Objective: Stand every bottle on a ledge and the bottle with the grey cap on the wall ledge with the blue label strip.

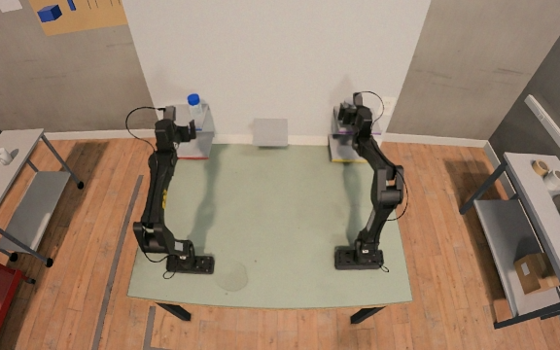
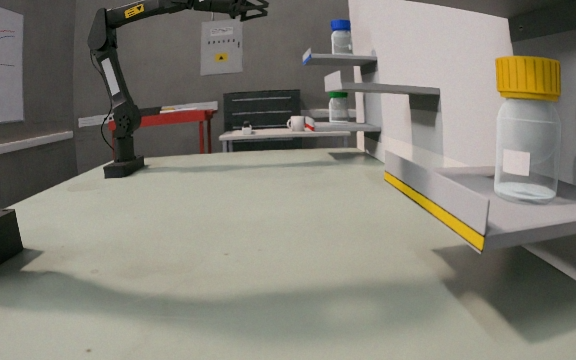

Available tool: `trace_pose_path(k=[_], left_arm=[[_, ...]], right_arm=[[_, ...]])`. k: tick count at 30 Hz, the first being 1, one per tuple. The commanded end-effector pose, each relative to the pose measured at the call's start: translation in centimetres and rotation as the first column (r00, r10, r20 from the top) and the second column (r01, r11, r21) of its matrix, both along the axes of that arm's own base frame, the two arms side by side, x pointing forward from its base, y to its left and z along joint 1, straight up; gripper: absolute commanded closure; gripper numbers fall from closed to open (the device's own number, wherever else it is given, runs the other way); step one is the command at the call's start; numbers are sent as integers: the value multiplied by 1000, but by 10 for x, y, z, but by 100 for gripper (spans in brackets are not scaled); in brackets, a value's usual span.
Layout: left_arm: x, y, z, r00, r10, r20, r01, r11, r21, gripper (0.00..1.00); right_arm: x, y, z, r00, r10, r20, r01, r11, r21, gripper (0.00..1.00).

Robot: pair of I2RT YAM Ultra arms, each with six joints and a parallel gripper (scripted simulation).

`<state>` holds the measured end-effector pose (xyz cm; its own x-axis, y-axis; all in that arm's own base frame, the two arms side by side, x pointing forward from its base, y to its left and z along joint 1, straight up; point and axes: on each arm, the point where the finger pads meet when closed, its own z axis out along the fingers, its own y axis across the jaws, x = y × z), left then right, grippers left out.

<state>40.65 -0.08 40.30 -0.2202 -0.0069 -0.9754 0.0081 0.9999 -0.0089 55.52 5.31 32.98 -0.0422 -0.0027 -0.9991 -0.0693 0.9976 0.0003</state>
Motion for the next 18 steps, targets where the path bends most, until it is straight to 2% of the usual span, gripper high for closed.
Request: trace_pose_path(k=[1, 18], left_arm=[[-2, 1, 10, 1000, 1, 16, -1, 1000, -2, 0], [-2, 1, 10, 1000, 1, 16, -1, 1000, -2, 0]], right_arm=[[5, -3, 28, 998, 0, 60, 0, 1000, 0, 6], [19, -3, 34, 998, -1, 70, 1, 1000, 1, 6]])
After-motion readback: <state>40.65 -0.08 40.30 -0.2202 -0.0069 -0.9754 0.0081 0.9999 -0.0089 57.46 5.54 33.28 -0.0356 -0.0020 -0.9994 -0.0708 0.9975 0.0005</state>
